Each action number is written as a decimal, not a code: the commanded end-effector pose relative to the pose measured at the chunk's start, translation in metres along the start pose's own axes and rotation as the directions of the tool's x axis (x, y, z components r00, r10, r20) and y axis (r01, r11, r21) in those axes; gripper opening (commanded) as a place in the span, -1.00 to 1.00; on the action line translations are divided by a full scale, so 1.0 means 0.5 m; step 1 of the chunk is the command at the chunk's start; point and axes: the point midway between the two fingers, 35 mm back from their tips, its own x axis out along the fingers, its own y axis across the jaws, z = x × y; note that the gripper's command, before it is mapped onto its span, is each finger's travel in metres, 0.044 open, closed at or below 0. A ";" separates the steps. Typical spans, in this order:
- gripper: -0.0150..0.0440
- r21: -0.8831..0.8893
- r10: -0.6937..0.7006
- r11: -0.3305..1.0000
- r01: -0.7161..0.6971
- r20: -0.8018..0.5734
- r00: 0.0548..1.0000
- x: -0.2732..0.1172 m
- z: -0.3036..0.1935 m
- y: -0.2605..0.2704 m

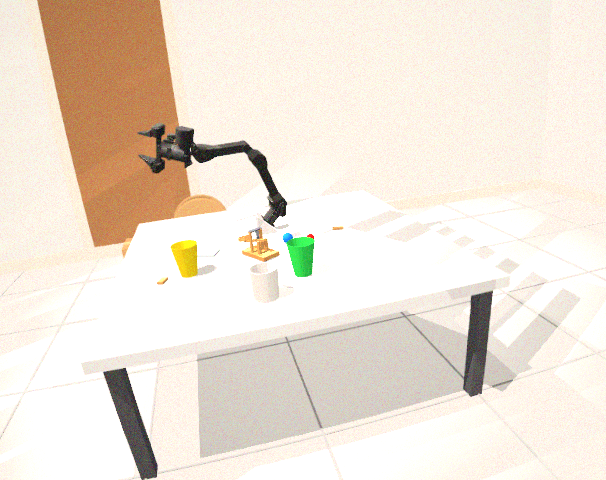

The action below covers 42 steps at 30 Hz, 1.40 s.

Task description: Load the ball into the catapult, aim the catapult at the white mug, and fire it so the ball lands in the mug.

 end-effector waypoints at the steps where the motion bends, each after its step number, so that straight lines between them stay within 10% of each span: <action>1: 1.00 -0.121 -0.029 0.992 0.022 -0.056 0.998 -0.018 -0.026 -0.012; 24: 1.00 -0.731 -0.244 0.678 -0.077 -0.322 0.915 -0.138 -0.139 -0.084; 42: 1.00 -0.888 -0.452 0.259 -0.380 -0.459 0.765 -0.264 -0.194 -0.157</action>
